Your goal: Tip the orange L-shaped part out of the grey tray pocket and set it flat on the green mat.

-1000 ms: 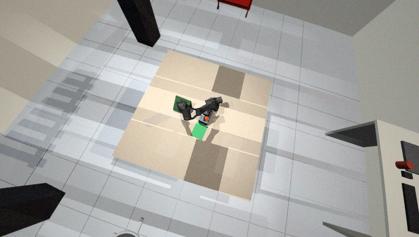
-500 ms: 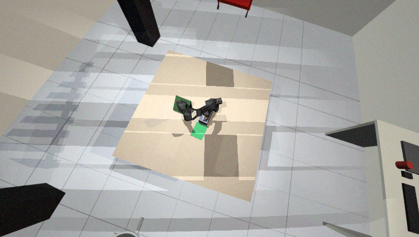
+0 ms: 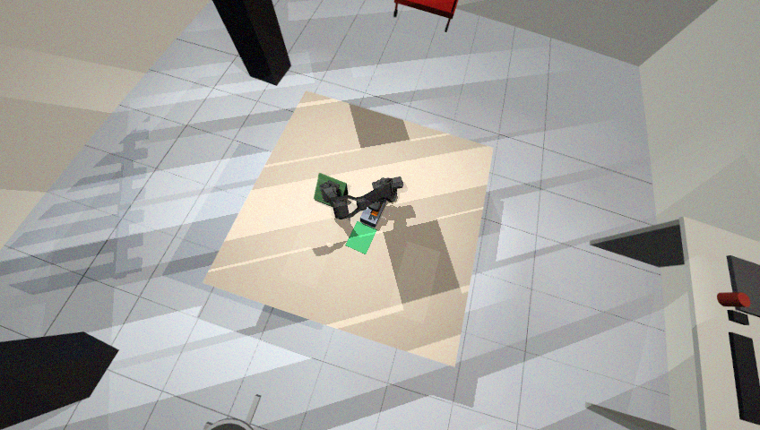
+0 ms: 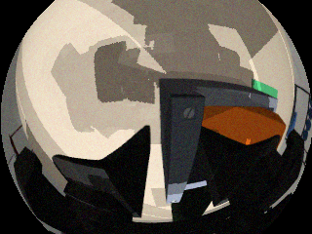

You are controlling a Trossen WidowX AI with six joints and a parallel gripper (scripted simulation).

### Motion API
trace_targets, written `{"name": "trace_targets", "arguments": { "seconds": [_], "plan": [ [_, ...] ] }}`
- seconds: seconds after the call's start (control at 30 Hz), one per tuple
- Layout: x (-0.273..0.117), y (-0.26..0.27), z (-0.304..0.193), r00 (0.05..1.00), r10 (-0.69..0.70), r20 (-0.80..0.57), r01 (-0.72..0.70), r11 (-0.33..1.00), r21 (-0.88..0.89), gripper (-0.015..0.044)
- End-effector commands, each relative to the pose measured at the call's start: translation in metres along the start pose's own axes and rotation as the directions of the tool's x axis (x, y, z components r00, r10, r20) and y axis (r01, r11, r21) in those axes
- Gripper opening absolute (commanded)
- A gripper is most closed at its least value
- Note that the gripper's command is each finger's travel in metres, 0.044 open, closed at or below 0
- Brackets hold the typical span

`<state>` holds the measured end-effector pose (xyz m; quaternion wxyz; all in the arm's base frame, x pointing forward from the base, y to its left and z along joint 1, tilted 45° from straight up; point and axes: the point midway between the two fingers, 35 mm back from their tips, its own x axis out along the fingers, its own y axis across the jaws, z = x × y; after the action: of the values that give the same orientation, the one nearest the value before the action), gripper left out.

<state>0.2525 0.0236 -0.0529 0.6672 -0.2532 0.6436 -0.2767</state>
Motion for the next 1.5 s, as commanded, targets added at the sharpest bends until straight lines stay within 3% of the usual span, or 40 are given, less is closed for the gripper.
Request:
{"name": "trace_targets", "arguments": {
  "seconds": [0.0, 0.17, 0.43, 1.37, 1.47],
  "plan": [
    [-0.007, 0.007, 0.000, 1.000, 0.003, 0.000, -0.003, 1.000, 0.003, 0.0180],
    [-0.018, 0.009, 0.002, 1.000, 0.003, 0.000, -0.003, 1.000, 0.002, 0.0180],
    [-0.107, -0.002, 0.000, 1.000, 0.005, -0.002, -0.005, 1.000, 0.000, 0.0180],
    [-0.107, 0.000, 0.004, 1.000, 0.013, 0.020, -0.013, 1.000, -0.002, 0.0180],
    [-0.107, -0.004, 0.005, 1.000, 0.013, 0.019, -0.011, 0.996, -0.085, 0.0259]
  ]
}}
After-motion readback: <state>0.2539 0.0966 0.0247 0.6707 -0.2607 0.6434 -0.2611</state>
